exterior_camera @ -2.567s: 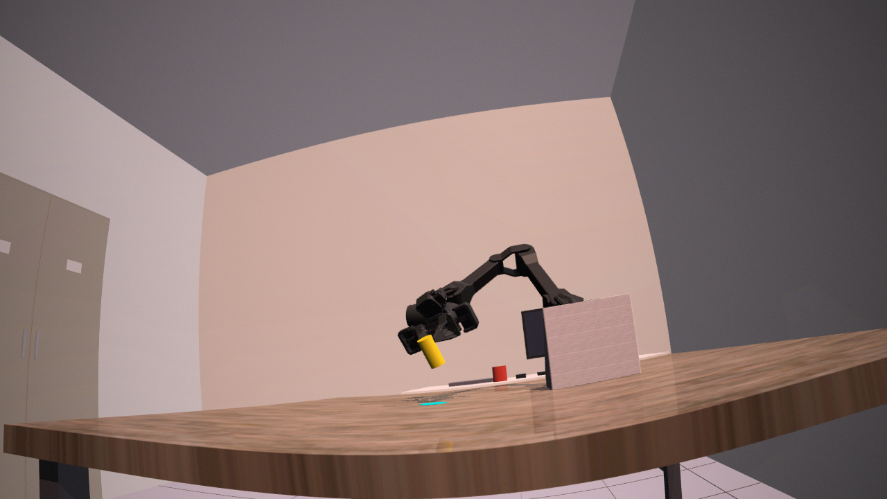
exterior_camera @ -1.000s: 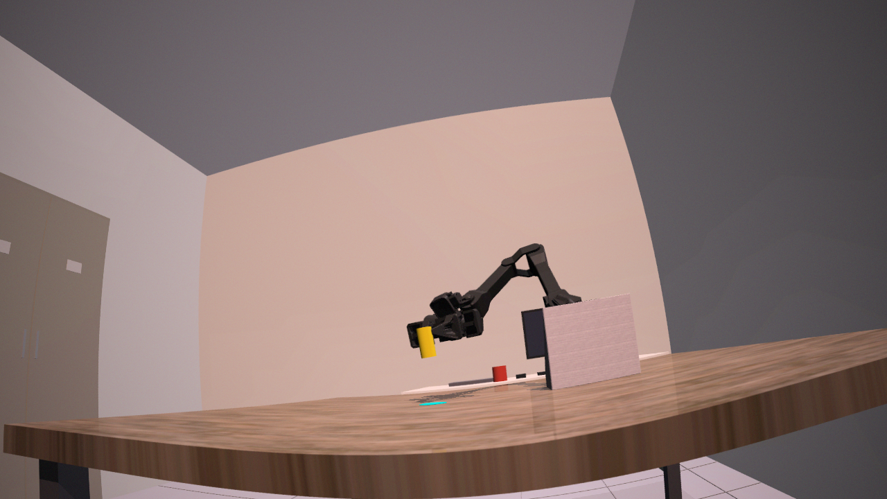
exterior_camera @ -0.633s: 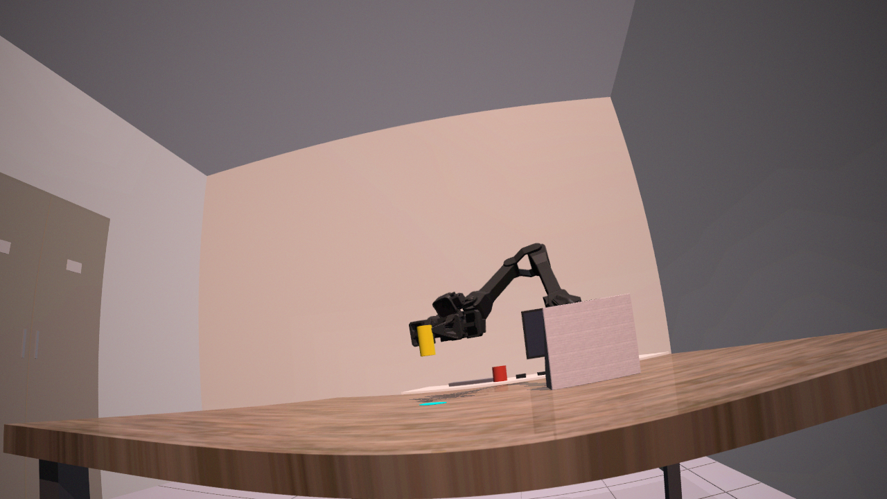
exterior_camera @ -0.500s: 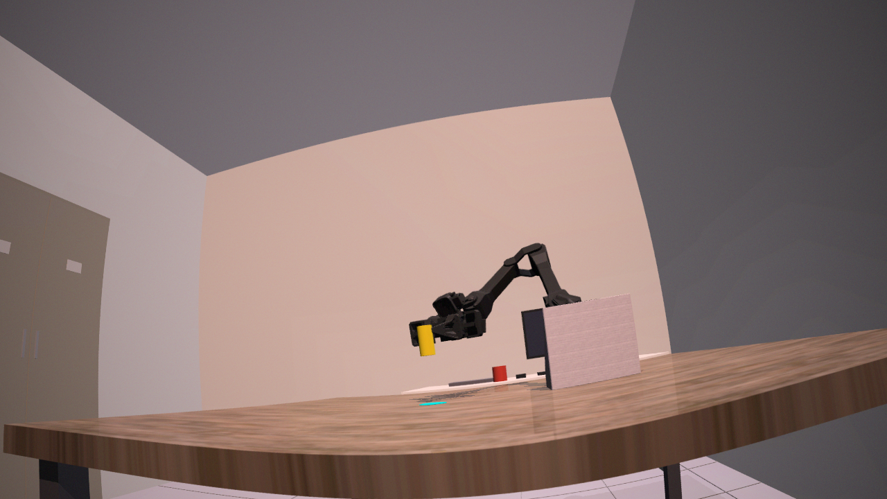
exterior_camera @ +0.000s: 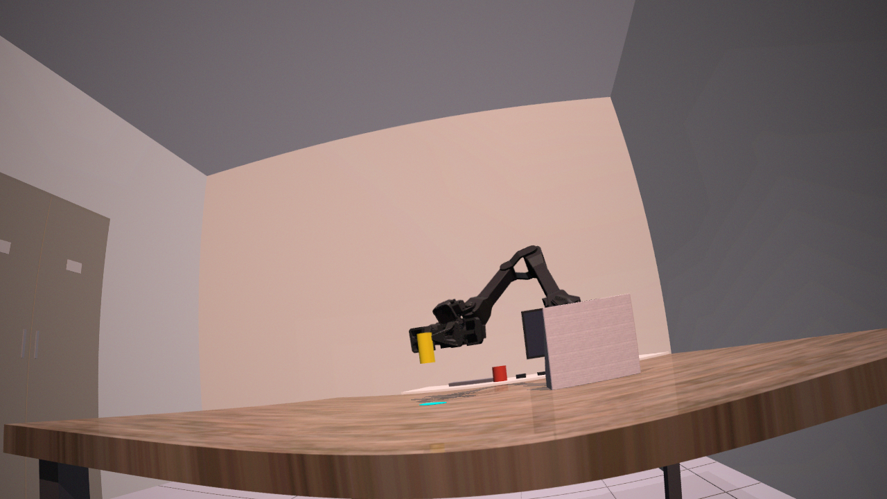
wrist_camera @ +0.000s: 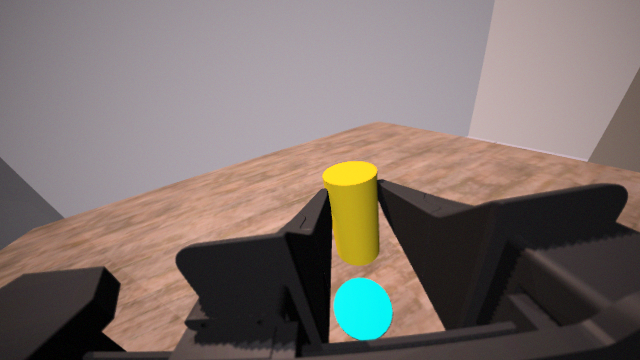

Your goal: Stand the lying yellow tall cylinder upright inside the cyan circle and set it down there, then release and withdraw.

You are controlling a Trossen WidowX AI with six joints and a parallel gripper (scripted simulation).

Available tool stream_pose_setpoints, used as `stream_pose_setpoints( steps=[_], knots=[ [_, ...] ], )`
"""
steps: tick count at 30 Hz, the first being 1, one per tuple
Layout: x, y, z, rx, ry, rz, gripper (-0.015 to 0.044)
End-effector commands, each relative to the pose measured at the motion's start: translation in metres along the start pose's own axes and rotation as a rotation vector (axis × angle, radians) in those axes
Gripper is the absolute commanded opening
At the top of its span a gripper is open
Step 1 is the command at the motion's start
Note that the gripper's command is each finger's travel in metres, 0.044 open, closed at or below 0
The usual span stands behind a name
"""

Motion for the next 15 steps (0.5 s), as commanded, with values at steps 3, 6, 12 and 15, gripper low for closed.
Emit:
stream_pose_setpoints(
  steps=[3,6,12,15],
  knots=[
    [0.003,0.002,-0.027,-0.001,-0.002,0.001,0.0105],
    [0.004,0.005,-0.041,-0.001,-0.002,0.001,0.0105],
    [0.006,0.012,-0.068,0.000,-0.005,-0.001,0.0105],
    [0.006,0.013,-0.072,0.000,-0.005,-0.002,0.0105]
  ],
)
Point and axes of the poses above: the point midway between the two fingers, 35 mm back from their tips, its own x axis out along the fingers, its own y axis across the jaws, z = x × y, the point moved 1 cm from there along -x, back along the fingers, and after that the axes turned 8 degrees about -x, right-handed, at the moved point
